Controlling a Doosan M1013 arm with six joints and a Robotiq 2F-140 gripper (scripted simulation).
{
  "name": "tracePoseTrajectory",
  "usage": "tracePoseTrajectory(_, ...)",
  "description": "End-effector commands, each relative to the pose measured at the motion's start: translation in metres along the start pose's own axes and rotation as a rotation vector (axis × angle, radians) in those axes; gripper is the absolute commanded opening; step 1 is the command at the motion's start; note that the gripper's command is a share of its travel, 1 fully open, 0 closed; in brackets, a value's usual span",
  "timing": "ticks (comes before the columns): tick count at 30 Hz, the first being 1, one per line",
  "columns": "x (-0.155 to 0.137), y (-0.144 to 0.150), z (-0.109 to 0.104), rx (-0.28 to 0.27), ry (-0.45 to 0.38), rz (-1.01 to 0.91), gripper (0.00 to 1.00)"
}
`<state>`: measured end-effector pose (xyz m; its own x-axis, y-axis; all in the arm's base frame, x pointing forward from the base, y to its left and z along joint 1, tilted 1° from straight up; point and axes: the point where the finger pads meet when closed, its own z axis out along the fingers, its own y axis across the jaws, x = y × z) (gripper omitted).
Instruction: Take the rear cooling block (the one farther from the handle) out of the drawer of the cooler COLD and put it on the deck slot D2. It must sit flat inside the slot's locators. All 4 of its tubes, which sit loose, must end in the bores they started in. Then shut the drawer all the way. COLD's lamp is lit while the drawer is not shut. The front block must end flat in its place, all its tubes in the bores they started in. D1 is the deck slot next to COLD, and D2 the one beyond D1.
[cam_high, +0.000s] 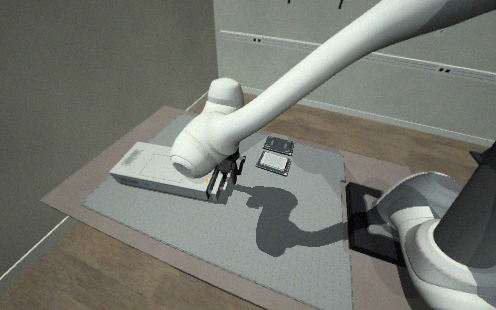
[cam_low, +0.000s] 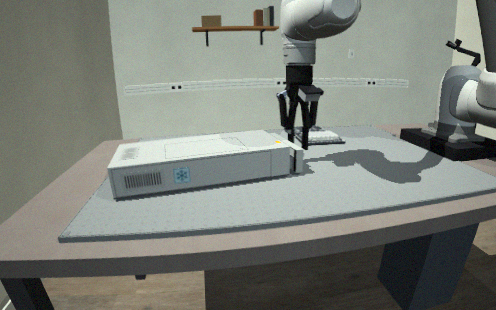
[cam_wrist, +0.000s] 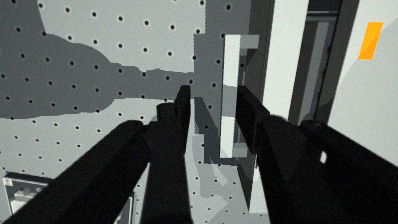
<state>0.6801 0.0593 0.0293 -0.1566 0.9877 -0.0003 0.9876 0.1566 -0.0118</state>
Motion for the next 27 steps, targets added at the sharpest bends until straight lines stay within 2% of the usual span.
tracePoseTrajectory(1, -0.0013, -0.0025, -0.0006, -0.001, 0.002, 0.001, 0.34)
tracePoseTrajectory(27, -0.0013, -0.0098, -0.0006, -0.001, 0.002, 0.001, 0.34)
